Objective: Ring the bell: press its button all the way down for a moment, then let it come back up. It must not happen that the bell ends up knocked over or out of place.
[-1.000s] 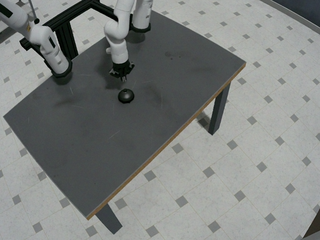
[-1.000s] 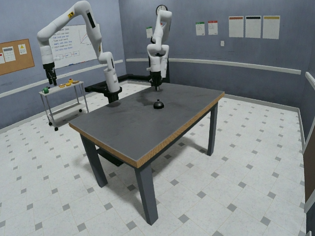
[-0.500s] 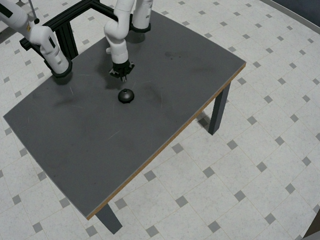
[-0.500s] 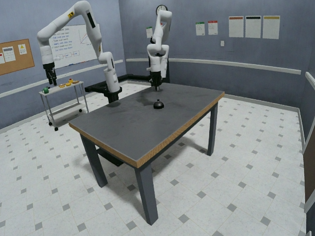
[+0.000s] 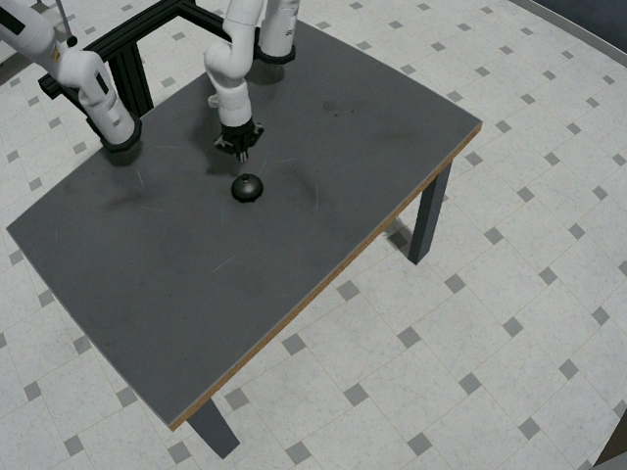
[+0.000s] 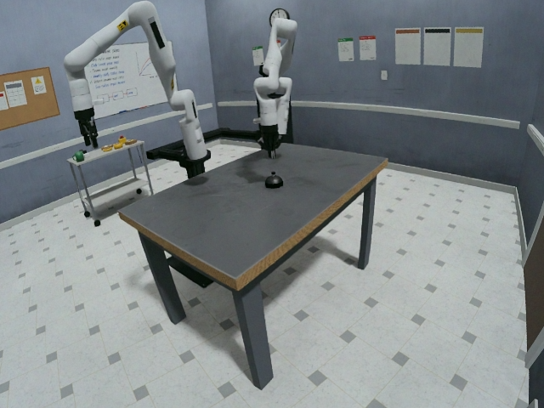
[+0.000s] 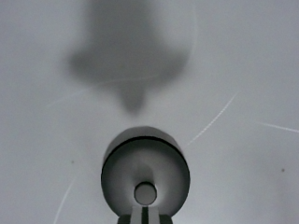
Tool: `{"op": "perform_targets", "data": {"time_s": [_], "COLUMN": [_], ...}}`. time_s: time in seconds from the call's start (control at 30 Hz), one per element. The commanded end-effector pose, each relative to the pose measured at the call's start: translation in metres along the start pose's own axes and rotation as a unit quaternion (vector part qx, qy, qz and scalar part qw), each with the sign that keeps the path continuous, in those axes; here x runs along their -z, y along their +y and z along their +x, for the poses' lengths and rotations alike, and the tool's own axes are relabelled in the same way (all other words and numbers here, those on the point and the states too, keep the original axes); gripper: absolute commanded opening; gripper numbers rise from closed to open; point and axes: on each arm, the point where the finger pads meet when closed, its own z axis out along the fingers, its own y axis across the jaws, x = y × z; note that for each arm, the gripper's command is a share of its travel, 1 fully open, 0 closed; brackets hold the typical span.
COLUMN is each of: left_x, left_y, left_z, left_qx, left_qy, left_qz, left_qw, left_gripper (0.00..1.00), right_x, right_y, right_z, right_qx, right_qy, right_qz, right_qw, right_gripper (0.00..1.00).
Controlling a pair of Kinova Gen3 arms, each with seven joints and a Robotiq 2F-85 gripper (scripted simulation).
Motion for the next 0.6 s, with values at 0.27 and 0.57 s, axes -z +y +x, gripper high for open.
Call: {"op": "perform_targets", "data": {"time_s": [0.27, 0.57], "left_x": [-0.014, -0.027], "left_y": [-0.001, -0.001], "left_z": [-0.001, 0.0], "left_qx": [0.0, 0.0], "left_qy": [-0.001, -0.001], "left_qz": [0.001, 0.001], "left_qw": [1.0, 1.0], "left_gripper": [0.101, 0.101], "right_x": [0.001, 0.001], "right_y": [0.0, 0.0], "right_z": [0.0, 0.0], "right_qx": [0.0, 0.0], "right_qy": [-0.001, -0.001], "right_qz": [0.0, 0.0], "right_qw": [1.0, 1.0], "right_gripper": [1.0, 1.0]}}
